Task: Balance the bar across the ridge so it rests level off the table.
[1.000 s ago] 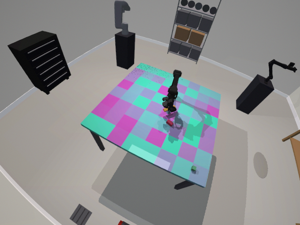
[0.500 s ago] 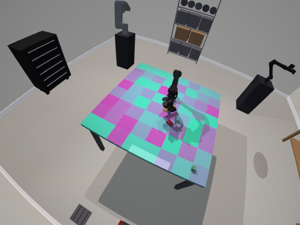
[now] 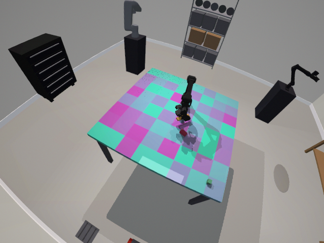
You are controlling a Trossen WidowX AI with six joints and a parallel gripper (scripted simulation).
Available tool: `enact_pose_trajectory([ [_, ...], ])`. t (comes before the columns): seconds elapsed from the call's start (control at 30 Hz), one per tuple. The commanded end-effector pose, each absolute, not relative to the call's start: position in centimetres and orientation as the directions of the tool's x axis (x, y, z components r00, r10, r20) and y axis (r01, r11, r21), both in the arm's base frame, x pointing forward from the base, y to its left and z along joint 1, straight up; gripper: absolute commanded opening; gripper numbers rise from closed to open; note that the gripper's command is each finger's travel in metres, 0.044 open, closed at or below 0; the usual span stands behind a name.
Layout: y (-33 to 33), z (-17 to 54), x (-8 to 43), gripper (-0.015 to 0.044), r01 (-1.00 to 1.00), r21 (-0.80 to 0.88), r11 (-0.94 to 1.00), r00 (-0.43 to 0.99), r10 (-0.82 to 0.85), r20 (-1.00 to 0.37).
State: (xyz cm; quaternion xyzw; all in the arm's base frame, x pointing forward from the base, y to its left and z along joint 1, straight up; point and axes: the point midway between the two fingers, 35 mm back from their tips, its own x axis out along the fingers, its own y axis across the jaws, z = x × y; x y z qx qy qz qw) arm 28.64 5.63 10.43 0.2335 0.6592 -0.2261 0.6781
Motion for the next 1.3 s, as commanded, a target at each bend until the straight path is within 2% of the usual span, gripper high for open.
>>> enact_pose_trajectory([
  [0.0,5.70,10.44,28.68,0.0000,0.613,0.025,0.790,0.032,0.006,-0.999],
  [1.27,5.69,10.12,28.66,0.0000,0.613,0.025,0.790,0.032,0.006,-0.999],
])
